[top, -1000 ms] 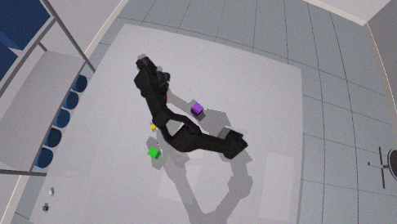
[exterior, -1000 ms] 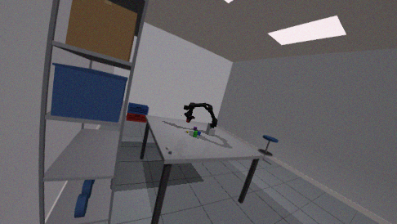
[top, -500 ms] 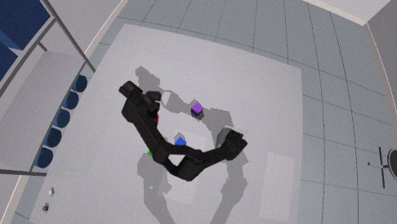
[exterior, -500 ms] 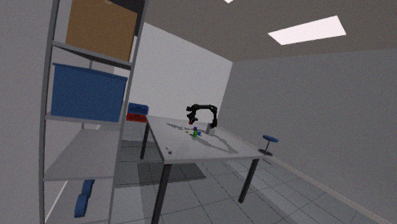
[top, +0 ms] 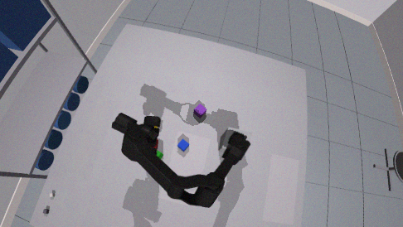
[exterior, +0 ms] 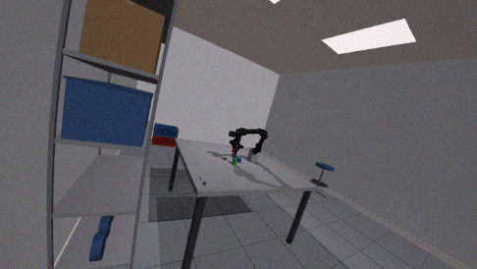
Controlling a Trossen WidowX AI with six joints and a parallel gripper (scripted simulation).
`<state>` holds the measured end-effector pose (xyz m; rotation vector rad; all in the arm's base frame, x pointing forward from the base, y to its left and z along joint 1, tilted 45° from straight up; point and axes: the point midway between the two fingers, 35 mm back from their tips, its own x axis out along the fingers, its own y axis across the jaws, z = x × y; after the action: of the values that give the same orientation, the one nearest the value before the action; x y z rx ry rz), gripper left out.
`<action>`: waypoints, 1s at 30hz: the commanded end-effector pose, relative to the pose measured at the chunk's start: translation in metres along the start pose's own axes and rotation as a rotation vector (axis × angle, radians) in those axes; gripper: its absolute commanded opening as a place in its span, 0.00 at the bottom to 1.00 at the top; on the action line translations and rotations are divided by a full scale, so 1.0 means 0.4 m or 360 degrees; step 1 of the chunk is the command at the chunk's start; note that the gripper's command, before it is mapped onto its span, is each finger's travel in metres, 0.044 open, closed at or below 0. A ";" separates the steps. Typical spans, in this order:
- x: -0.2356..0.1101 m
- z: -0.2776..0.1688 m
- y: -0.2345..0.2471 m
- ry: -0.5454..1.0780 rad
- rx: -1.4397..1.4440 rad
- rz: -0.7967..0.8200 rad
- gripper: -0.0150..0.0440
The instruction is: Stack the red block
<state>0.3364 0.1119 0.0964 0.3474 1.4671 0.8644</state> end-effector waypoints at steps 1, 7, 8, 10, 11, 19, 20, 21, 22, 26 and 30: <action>-0.002 -0.008 0.061 -0.0012 0.0001 0.0020 0.25; 0.007 -0.015 0.083 -0.0011 0.0001 0.0026 0.25; 0.016 -0.015 0.083 -0.0011 0.0000 0.0027 0.25; 0.031 -0.016 0.083 -0.0011 0.0000 0.0027 0.25; 0.032 -0.016 0.083 -0.0011 0.0000 0.0027 0.25; 0.097 -0.015 0.084 -0.0012 0.0000 0.0029 0.25; 0.104 -0.015 0.084 -0.0012 0.0000 0.0030 0.25; 0.106 -0.015 0.085 -0.0012 0.0000 0.0030 0.25; 0.106 -0.015 0.084 -0.0012 0.0000 0.0030 0.25; 0.105 -0.015 0.084 -0.0012 0.0000 0.0030 0.25; 0.106 -0.015 0.085 -0.0012 0.0000 0.0030 0.25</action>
<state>0.3154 0.1612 0.0882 0.3565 1.4610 0.8757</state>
